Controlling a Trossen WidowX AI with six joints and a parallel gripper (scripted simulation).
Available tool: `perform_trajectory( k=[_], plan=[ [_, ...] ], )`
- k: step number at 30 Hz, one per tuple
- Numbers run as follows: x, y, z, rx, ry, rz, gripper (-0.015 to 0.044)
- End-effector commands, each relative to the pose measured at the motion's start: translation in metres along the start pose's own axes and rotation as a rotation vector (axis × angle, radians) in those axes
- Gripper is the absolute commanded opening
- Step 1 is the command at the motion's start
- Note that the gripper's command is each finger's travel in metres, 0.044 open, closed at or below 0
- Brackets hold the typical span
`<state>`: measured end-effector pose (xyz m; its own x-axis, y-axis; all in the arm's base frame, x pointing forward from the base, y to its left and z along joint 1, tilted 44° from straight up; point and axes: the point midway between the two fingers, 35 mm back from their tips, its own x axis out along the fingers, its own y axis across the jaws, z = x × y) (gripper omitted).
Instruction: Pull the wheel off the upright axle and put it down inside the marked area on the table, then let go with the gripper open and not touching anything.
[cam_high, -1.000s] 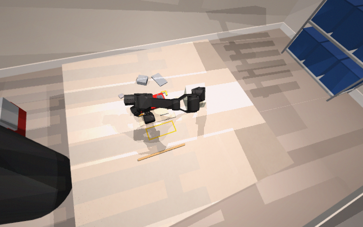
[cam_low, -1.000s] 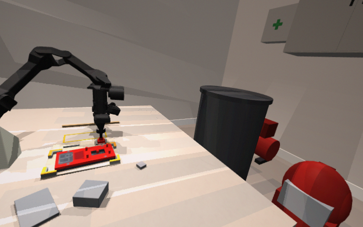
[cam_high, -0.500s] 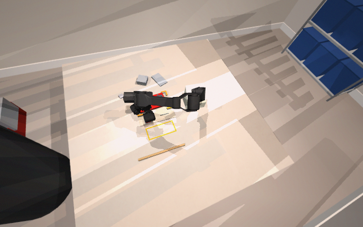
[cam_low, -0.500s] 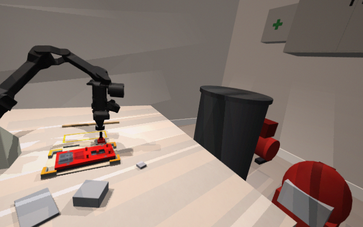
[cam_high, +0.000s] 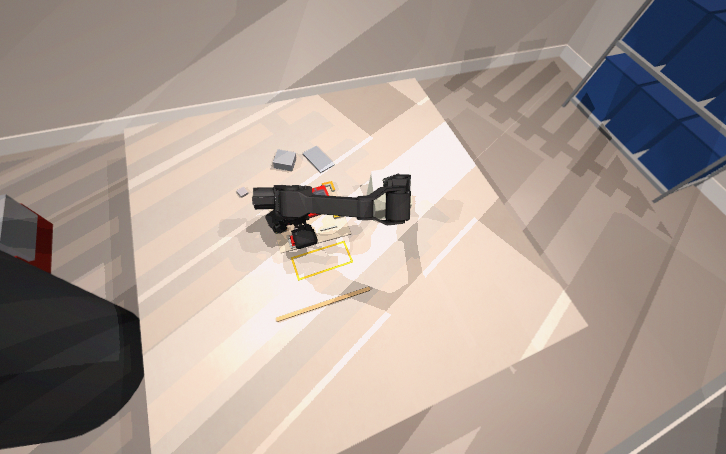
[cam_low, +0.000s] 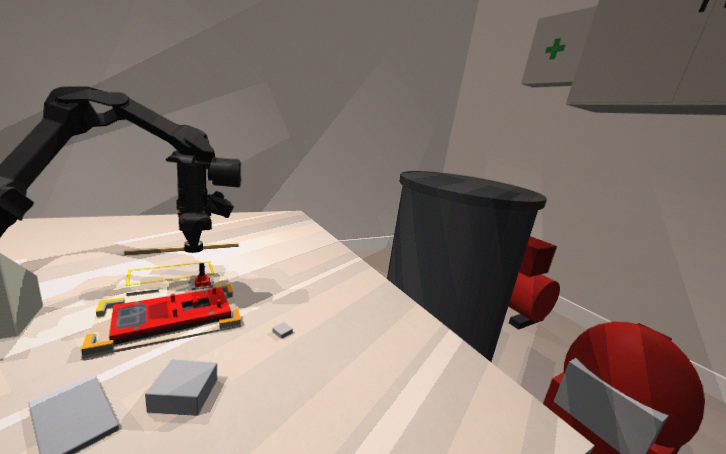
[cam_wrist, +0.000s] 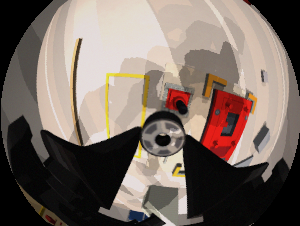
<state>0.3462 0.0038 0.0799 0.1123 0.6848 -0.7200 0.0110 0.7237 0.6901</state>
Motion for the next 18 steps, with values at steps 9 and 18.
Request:
perform_trajectory(
  k=[9, 18],
  plan=[
    [-0.007, 0.051, -0.029, -0.009, -0.012, -0.002, 0.0],
    [-0.008, 0.074, -0.048, -0.012, -0.014, 0.0, 0.0]
  ],
)
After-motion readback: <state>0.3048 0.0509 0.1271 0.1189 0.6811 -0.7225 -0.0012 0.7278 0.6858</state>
